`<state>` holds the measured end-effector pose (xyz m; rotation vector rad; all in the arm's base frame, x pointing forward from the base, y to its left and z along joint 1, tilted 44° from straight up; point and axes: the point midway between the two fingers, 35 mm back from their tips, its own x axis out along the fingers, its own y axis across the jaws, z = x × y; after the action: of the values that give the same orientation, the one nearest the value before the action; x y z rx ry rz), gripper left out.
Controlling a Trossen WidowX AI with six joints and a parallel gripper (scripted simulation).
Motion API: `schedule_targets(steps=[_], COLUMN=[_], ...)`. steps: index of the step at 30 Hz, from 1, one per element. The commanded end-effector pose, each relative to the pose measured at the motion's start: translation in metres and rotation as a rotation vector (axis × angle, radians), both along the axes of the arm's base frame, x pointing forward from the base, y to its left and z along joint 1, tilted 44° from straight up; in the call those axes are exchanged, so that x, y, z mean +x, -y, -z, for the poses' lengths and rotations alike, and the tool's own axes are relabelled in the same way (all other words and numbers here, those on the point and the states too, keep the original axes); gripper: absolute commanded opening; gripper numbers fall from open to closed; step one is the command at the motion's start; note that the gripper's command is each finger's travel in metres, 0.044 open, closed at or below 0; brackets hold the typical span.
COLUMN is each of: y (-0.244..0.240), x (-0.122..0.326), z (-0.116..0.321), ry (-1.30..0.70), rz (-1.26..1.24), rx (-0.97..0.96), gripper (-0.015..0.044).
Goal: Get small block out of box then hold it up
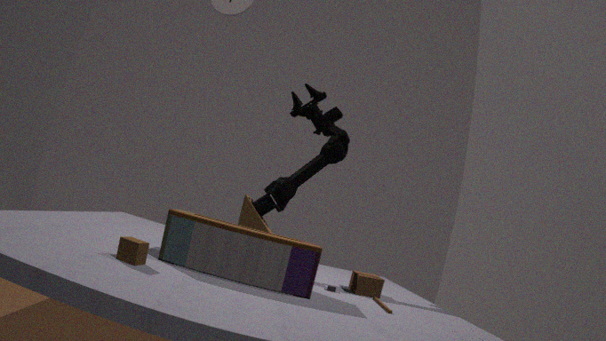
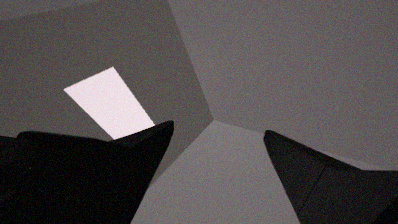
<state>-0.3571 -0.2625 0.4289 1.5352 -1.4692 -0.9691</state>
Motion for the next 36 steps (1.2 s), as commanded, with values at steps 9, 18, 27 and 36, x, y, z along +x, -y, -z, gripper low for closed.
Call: schedule_targets(steps=[9, 18, 27, 36], y=[0.085, 0.173, 0.203, 0.184], x=[0.048, 0.175, 0.310, 0.449], z=[0.044, 0.098, 0.145, 0.203], ry=[-0.291, -0.635, -0.949, -1.295], rz=[-0.123, -0.413, -0.726, -1.088], rx=[0.040, 0.049, -0.040, -0.218], gripper=[0.0400, 0.0400, 0.0400, 0.0400])
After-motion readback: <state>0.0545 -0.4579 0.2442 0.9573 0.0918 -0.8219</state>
